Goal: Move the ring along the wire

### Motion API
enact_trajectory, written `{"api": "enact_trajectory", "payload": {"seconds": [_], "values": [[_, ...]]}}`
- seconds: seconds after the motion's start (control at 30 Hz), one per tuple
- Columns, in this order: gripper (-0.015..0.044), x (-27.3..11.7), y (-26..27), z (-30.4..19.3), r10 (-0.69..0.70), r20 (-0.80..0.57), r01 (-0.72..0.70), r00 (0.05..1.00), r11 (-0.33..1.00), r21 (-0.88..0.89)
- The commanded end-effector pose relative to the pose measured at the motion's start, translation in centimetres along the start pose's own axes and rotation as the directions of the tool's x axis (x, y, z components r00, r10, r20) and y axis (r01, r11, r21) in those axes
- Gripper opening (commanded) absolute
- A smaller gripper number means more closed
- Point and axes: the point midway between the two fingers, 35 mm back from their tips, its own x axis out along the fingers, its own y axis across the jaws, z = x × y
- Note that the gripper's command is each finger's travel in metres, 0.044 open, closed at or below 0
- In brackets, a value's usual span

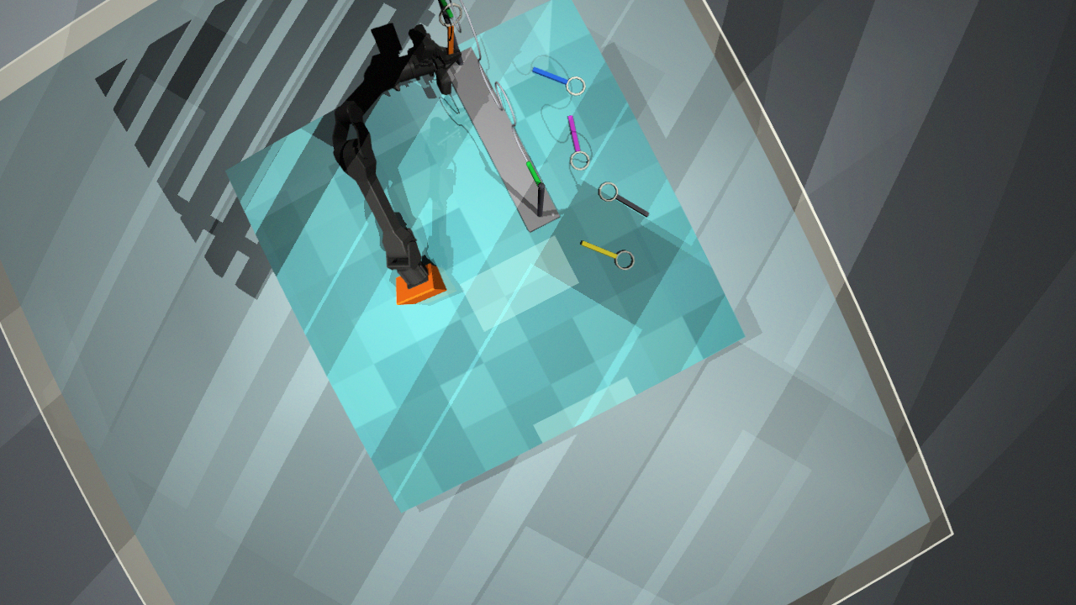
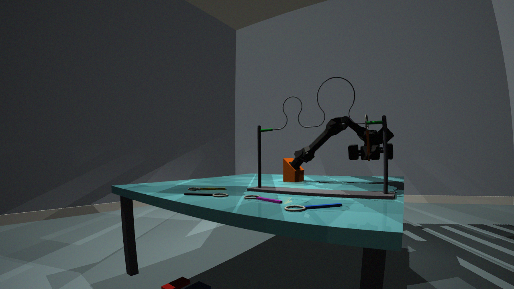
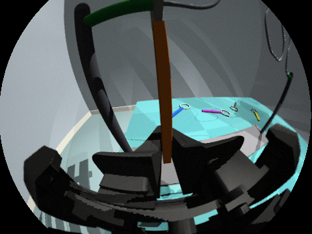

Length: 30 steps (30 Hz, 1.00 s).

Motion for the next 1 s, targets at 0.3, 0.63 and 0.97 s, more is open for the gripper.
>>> {"api": "enact_trajectory", "payload": {"seconds": [0.3, 0.63, 0.97], "values": [[-0.015, -2.8, -1.6, 0.2, -0.014, -0.221, 0.011, 0.975, 1.0, -0.017], [-0.015, -3.2, -3.5, 0.3, -0.051, -0.252, 0.031, 0.966, 0.996, -0.083], [-0.015, -3.3, -5.9, 0.5, -0.12, -0.24, 0.068, 0.963, 0.974, -0.215]]}}
